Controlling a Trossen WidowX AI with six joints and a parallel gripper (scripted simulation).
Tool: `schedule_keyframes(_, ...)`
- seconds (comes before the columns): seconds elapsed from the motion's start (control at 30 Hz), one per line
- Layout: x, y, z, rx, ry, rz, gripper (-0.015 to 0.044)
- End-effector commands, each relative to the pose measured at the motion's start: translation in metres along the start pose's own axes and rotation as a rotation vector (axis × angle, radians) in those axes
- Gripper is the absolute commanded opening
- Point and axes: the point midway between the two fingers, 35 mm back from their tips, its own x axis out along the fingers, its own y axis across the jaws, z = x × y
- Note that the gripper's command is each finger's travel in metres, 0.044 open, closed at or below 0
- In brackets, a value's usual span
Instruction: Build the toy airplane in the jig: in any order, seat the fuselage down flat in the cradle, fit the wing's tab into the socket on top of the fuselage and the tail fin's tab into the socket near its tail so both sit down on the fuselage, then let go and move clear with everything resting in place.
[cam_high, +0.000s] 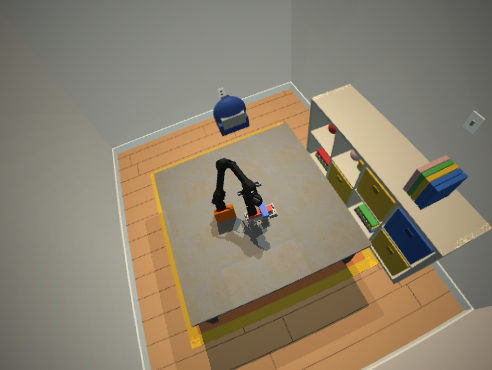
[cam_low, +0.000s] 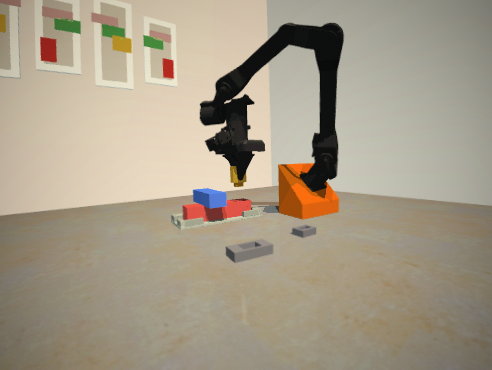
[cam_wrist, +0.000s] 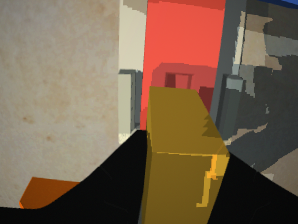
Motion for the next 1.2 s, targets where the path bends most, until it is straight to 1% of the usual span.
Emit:
schedule_keyframes(0.0,0.004,-0.011,-0.003,-0.011,0.001,0.002,0.0)
schedule_keyframes(0.03,0.005,-0.012,-0.003,-0.011,0.002,0.002,0.0)
schedule_keyframes(0.1,0.004,-0.011,-0.003,-0.011,0.002,0.002,0.0053)
schedule_keyframes(0.13,0.004,-0.011,-0.003,-0.011,0.002,0.002,0.0065)
schedule_keyframes(0.9,0.004,-0.012,-0.003,-0.011,0.002,0.002,0.0065)
schedule_keyframes(1.17,0.016,-0.013,-0.002,-0.011,0.001,0.002,0.0065)
